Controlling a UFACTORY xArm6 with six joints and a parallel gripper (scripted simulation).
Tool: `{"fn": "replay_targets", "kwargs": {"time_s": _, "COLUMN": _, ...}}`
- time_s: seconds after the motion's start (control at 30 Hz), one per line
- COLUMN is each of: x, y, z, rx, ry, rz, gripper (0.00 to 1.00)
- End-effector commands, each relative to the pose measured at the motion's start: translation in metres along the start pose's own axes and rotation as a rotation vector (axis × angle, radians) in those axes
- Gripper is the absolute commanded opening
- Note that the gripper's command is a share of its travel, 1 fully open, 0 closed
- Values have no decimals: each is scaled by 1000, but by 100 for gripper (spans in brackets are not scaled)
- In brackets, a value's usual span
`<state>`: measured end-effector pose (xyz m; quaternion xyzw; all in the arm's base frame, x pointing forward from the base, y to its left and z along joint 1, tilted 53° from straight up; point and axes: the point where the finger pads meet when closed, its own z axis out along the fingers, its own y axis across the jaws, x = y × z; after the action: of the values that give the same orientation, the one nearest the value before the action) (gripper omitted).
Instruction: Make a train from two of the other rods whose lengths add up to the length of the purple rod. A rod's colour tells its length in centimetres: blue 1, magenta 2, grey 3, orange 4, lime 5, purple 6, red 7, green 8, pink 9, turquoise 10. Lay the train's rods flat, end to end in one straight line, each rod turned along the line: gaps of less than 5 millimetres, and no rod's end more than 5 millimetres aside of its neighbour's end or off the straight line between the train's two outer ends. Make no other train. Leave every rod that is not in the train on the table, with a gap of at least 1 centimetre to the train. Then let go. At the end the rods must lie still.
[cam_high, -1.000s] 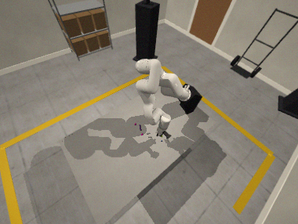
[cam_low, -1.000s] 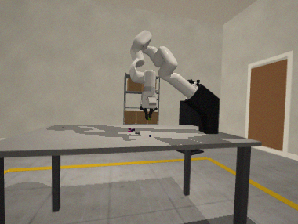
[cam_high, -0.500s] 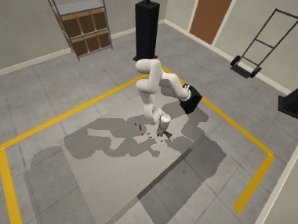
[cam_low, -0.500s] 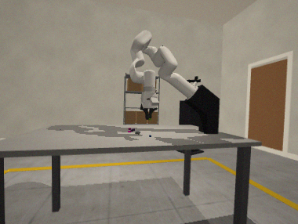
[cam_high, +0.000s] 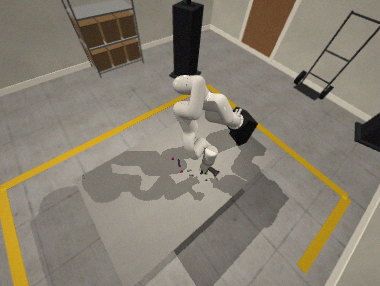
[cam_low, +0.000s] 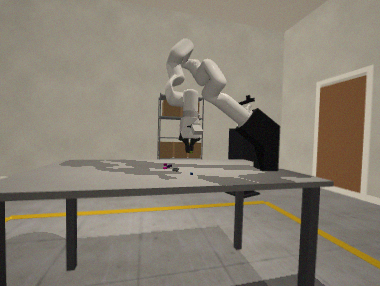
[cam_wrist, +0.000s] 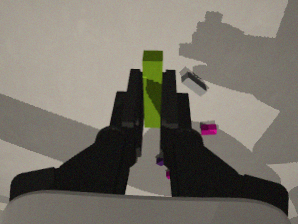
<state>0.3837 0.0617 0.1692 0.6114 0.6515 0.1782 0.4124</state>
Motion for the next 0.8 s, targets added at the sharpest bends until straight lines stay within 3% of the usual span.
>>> {"fn": "replay_targets", "kwargs": {"time_s": 0.0, "x": 0, "y": 1, "z": 2, "rx": -2, "ry": 1, "rz": 0, "gripper": 4}}
{"fn": "replay_targets", "kwargs": {"time_s": 0.3, "x": 0, "y": 1, "z": 18, "rx": -2, "ry": 0, "rz": 0, "gripper": 4}}
{"fn": "replay_targets", "kwargs": {"time_s": 0.77, "x": 0, "y": 0, "z": 78, "rx": -2, "ry": 0, "rz": 0, "gripper": 4}}
